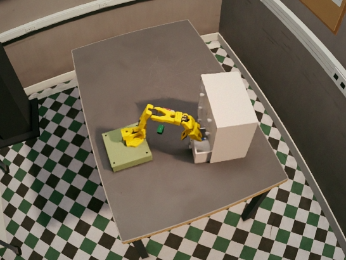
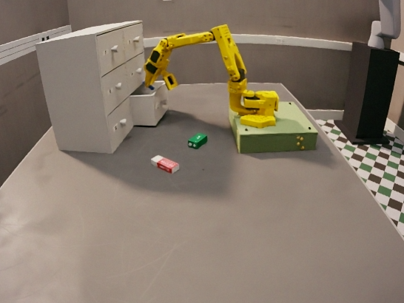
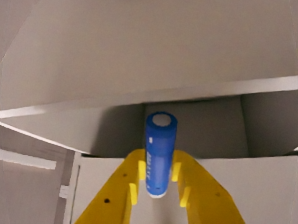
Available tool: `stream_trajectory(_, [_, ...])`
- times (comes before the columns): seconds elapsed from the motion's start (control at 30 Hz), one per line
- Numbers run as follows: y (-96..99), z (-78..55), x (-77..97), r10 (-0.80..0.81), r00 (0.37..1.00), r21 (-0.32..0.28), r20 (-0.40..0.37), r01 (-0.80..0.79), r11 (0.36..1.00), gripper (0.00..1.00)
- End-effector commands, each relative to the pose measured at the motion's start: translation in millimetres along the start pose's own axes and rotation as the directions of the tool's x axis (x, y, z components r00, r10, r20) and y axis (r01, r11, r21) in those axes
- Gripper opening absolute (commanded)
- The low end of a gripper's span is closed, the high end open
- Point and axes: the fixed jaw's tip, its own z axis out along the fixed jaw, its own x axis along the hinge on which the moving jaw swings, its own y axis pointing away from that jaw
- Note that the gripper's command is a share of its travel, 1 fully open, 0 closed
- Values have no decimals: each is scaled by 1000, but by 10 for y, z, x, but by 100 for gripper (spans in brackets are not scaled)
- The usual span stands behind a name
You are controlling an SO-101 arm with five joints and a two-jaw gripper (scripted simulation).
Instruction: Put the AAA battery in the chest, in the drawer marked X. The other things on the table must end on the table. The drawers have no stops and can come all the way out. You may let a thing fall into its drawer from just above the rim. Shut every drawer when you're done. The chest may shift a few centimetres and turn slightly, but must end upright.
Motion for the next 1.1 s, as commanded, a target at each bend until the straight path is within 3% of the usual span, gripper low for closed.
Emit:
stream_trajectory(0.0, [-10, 29, -47, -2, 1000, 2, 16, 2, 1000, 6])
stream_trajectory(1.07, [-10, 29, -47, -2, 1000, 2, 16, 2, 1000, 22])
